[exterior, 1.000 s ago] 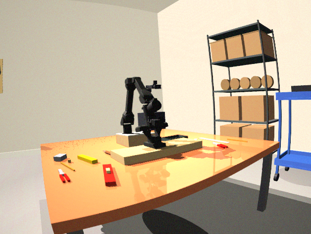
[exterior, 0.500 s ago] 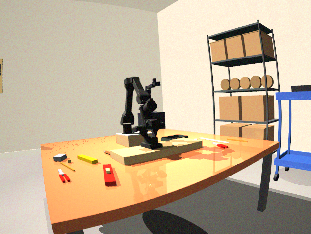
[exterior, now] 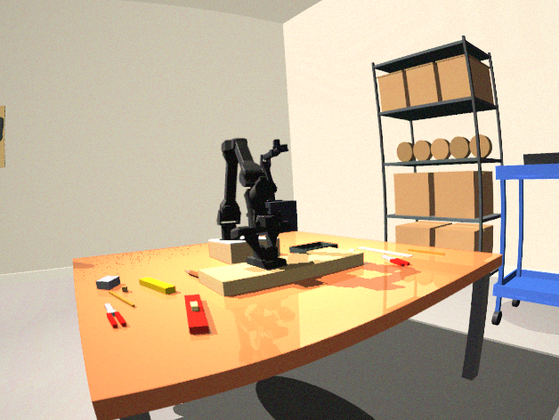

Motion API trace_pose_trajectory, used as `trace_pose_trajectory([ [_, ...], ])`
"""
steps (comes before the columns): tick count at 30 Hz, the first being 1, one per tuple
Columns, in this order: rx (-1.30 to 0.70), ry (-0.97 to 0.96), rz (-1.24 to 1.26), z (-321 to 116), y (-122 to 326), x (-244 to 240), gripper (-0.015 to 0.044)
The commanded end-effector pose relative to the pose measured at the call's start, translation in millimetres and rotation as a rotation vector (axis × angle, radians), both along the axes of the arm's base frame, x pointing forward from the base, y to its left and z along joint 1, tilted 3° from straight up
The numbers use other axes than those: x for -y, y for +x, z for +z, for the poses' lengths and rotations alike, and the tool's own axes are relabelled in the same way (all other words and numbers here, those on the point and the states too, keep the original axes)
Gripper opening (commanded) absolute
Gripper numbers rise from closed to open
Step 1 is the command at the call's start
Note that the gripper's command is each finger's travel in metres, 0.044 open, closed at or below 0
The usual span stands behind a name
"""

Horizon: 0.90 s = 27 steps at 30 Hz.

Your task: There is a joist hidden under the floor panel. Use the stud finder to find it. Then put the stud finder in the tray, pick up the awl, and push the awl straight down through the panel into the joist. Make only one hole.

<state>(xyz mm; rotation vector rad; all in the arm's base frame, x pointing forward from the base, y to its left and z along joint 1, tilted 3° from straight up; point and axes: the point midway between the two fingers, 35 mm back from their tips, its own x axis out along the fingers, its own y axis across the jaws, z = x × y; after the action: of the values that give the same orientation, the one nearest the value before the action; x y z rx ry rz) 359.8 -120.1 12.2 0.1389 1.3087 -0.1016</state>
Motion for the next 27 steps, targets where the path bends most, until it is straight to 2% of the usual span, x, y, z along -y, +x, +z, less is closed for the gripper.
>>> trace_pose_trajectory([
  [1, -0.003, -0.013, -0.010, -0.5, -2.3, 13.1, 0.0000],
  [27, -0.004, -0.016, -0.010, -1.5, -8.6, 51.1, 0.0000],
])
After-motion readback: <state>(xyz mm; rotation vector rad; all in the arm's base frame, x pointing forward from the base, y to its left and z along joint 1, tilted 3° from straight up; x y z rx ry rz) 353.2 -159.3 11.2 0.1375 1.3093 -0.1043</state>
